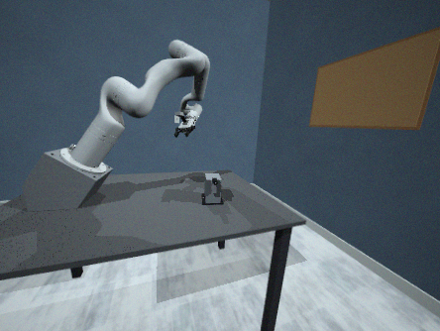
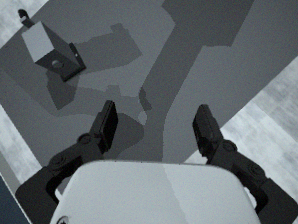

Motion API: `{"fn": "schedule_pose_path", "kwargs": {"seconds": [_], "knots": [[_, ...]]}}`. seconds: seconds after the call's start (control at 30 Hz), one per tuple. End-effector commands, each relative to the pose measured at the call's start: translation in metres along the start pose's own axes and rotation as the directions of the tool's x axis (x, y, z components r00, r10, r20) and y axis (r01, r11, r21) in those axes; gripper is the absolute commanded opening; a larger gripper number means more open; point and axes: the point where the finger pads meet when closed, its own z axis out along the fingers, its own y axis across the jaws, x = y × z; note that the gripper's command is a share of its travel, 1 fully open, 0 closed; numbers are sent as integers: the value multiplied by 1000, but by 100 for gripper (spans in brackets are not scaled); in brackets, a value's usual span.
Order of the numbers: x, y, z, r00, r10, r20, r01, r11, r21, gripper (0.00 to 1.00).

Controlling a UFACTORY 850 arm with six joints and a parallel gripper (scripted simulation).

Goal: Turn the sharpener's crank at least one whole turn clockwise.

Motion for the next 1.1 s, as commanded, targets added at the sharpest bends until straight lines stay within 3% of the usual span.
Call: {"fn": "schedule_pose_path", "kwargs": {"seconds": [0.0, 0.17, 0.37, 0.53, 0.6, 0.63, 0.77, 1.07], "knots": [[0, 0, -1, 1000, 0, 1, 0, 1000, -1, 100], [-1, -4, 4, 1000, 15, -7, -15, 1000, -27, 100], [-10, -32, 36, 987, 141, -74, -155, 962, -225, 100], [-16, -55, 58, 959, 251, -134, -283, 887, -366, 100], [-16, -55, 58, 959, 251, -134, -283, 887, -366, 100], [-20, -68, 70, 936, 311, -167, -353, 831, -430, 100], [-24, -85, 83, 899, 385, -210, -437, 748, -500, 100], [-34, -139, 117, 747, 573, -337, -633, 460, -622, 100]]}}
